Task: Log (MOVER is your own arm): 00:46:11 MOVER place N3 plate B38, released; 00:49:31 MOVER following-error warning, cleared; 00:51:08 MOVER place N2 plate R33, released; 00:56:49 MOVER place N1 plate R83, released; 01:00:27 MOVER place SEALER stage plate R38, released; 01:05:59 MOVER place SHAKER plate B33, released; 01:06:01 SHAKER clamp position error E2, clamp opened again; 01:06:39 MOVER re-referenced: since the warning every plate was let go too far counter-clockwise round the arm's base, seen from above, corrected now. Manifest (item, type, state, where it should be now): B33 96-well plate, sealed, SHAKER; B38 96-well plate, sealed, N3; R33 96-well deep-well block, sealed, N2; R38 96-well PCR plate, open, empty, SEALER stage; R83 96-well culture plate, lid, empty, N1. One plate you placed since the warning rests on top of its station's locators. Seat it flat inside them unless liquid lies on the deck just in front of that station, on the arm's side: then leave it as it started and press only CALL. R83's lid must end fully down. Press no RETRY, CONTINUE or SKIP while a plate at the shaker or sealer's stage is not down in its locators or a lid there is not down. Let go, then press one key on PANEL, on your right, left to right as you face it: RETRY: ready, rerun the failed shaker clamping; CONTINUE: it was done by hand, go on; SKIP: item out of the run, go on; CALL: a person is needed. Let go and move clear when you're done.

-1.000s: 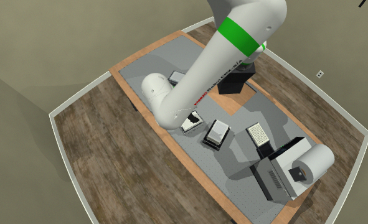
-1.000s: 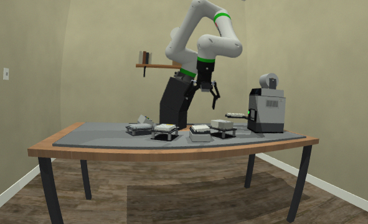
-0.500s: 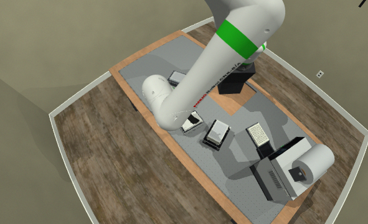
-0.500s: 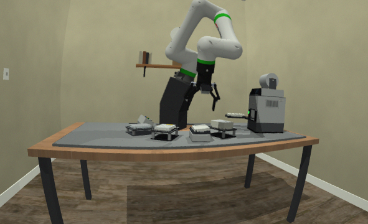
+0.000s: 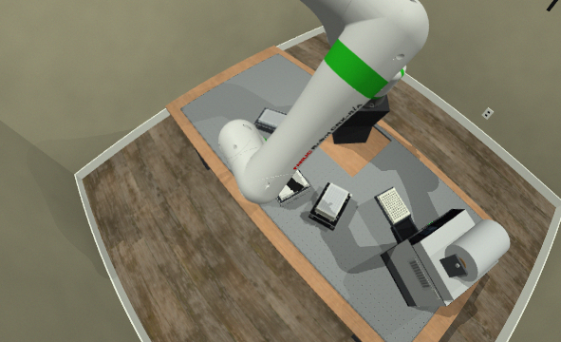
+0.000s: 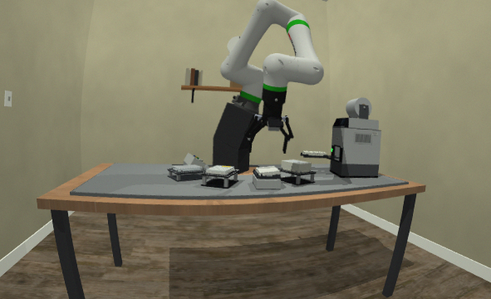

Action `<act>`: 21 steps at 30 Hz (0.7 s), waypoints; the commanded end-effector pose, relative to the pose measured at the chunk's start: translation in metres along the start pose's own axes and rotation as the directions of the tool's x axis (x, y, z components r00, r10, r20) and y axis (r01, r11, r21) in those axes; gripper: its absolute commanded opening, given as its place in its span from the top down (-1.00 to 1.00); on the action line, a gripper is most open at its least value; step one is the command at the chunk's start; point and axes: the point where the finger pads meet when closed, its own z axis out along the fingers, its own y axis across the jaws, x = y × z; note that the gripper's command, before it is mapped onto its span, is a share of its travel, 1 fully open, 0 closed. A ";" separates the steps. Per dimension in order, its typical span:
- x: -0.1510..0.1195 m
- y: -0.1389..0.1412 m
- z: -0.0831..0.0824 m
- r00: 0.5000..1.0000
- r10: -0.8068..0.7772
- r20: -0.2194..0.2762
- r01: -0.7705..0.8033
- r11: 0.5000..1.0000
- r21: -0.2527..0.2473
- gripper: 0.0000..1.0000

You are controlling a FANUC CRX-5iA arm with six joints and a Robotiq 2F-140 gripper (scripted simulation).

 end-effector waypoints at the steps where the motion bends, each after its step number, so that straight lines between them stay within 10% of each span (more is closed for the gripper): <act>1: 0.003 0.000 0.006 1.000 0.000 -0.001 0.000 1.000 0.000 -1.00; 21: 0.006 0.000 0.011 1.000 0.000 -0.001 0.000 1.000 0.000 -1.00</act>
